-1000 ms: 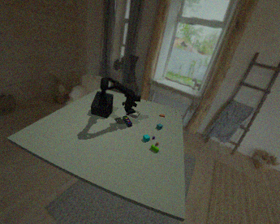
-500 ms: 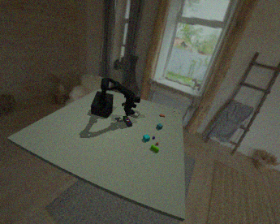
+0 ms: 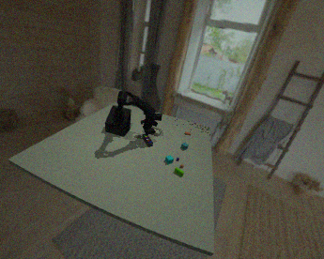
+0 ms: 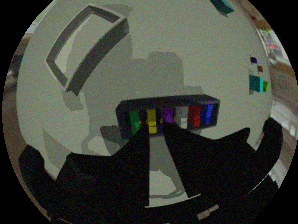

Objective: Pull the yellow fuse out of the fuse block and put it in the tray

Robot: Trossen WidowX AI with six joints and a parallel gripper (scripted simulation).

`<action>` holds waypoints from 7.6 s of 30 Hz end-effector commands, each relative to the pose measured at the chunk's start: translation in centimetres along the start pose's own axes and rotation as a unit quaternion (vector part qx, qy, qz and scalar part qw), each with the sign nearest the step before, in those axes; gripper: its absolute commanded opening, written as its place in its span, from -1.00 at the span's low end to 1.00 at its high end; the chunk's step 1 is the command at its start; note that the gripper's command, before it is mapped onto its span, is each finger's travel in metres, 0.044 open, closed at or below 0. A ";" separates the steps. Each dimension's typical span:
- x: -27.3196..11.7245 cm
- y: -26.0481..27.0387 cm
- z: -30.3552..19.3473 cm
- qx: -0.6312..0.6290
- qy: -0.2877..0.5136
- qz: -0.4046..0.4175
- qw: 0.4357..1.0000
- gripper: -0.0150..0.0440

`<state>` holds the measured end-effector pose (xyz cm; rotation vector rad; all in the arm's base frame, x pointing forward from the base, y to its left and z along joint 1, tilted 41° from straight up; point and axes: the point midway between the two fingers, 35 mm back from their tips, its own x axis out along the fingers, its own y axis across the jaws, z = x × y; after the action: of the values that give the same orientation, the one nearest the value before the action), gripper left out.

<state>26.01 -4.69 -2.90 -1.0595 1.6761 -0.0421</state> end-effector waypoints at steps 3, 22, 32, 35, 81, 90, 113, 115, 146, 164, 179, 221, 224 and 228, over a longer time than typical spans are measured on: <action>0.8 0.1 -0.2 -0.004 0.004 -0.002 1.000 -0.24; 1.2 0.1 -0.2 -0.004 0.004 -0.002 1.000 -0.24; 2.0 0.1 -0.2 -0.004 0.004 -0.002 1.000 -0.24; 2.0 0.1 -0.2 -0.004 0.004 -0.002 1.000 -0.24; 0.4 0.1 -0.1 -0.002 0.002 0.000 1.000 -0.49; 0.0 0.1 -0.1 -0.003 0.003 0.000 1.000 -0.49; -1.1 0.2 -0.1 -0.003 0.003 -0.001 1.000 -0.49; -1.2 0.2 -0.1 -0.004 0.003 -0.001 1.000 -0.49; -4.1 0.2 -0.1 -0.004 0.003 -0.001 1.000 -0.49; -4.7 2.5 4.8 -0.004 -0.001 0.003 1.000 -0.49; -4.7 7.3 10.4 -0.004 -0.003 0.004 1.000 -0.49; -0.3 10.7 13.1 -0.002 -0.001 0.001 1.000 -0.49; -0.6 10.6 13.1 0.001 -0.003 0.004 1.000 -0.31; -0.6 10.6 13.1 0.001 -0.003 0.004 1.000 0.04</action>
<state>29.86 8.17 -13.19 -1.0499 1.6764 -0.0352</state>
